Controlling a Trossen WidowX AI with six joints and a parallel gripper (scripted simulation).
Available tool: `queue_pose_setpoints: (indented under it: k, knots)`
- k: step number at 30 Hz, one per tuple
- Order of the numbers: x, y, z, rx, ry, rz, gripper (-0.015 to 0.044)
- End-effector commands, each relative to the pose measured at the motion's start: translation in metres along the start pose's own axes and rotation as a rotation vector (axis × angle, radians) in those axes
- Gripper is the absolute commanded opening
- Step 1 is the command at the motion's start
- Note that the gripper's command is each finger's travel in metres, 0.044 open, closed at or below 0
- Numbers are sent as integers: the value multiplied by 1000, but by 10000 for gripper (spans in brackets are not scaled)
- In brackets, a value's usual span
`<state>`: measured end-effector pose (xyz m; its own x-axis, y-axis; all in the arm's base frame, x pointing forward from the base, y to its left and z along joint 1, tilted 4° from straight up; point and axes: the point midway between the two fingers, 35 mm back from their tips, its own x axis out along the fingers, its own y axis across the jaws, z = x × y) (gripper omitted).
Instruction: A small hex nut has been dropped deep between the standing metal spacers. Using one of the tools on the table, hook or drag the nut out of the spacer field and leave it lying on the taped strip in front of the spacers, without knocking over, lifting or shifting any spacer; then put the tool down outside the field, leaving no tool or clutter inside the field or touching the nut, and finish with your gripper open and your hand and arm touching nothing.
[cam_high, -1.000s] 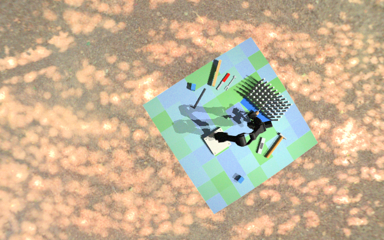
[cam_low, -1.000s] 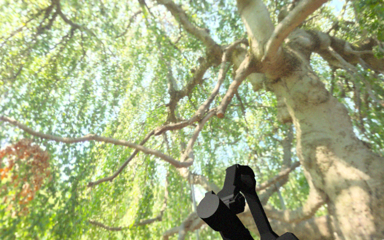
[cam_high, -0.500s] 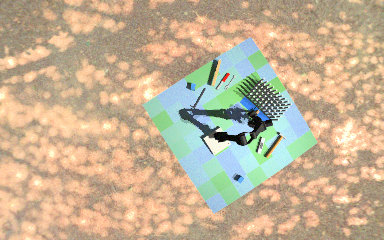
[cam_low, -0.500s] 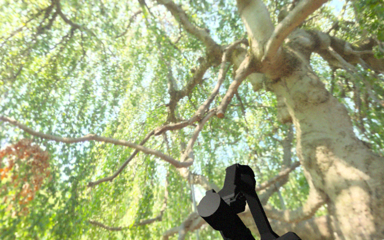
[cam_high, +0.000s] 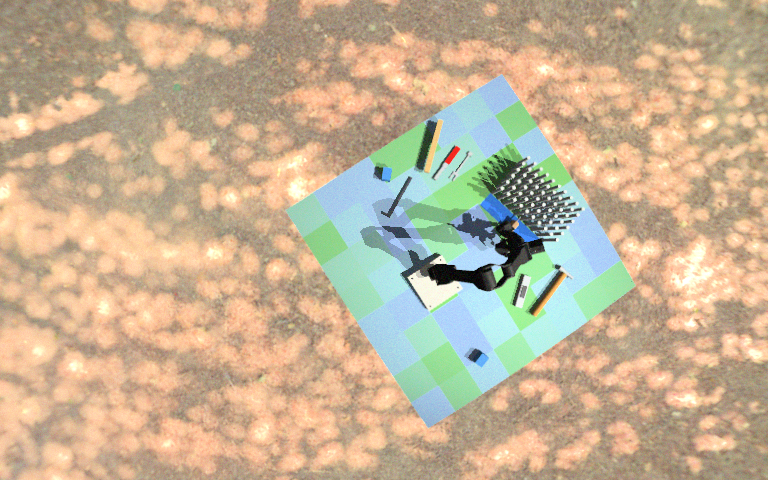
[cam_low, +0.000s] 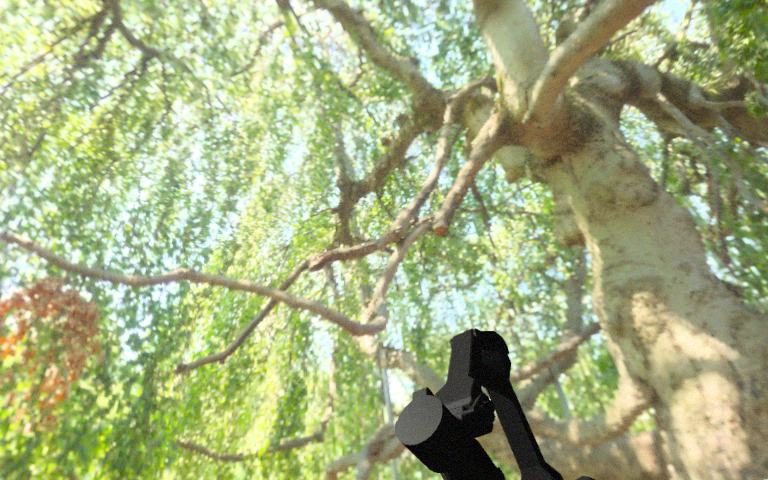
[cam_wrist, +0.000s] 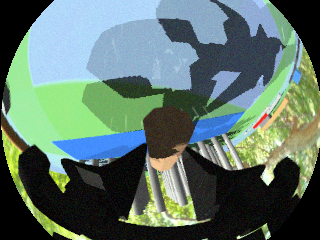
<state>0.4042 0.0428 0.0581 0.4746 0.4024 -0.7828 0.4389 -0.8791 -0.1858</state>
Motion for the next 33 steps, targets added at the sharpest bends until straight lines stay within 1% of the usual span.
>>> queue_pose_setpoints:
  k: [1,33]
  knots:
    - [4,1,3,5,0,-1,0]
    - [-4,1,19,2,-3,-3,0]
